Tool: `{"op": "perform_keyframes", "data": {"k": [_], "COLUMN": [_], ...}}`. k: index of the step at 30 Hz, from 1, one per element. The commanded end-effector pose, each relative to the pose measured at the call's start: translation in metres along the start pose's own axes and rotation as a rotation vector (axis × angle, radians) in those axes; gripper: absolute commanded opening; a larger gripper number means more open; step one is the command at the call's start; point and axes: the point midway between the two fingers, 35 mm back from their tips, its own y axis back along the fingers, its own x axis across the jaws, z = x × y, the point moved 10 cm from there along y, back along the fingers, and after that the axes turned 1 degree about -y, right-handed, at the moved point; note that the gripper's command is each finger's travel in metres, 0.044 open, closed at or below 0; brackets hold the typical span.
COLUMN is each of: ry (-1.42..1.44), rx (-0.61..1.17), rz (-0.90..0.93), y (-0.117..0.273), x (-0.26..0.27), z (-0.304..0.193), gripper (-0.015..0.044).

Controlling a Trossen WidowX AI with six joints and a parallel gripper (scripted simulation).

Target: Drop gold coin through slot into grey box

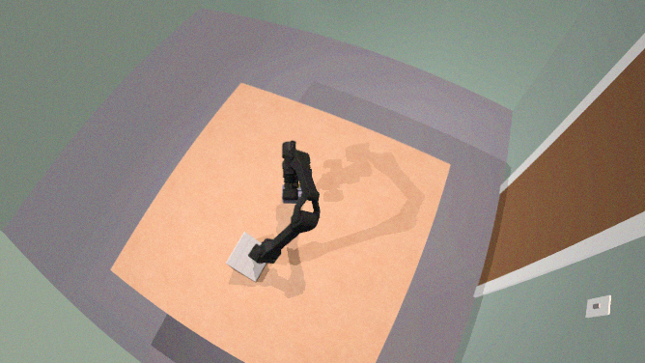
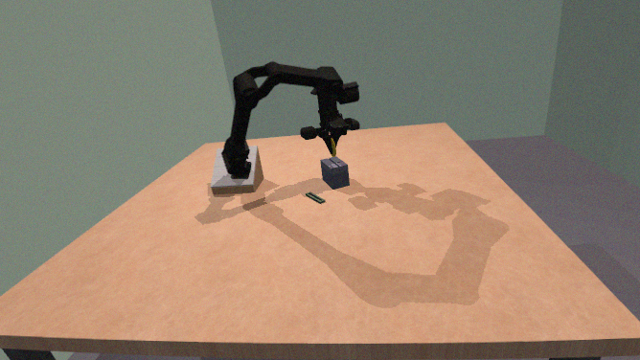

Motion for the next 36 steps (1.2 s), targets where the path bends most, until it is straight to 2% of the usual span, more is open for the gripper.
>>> {"op": "perform_keyframes", "data": {"k": [1, 34, 36], "ry": [0.001, 0.008, 0.002], "rx": [0.000, -0.001, 0.004], "rz": [0.001, 0.001, -0.002], "y": [0.000, -0.019, -0.017], "x": [0.000, 0.000, 0.000], "z": [0.000, 0.000, 0.000], "gripper": [0.0000, 0.0000, 0.0053]}}
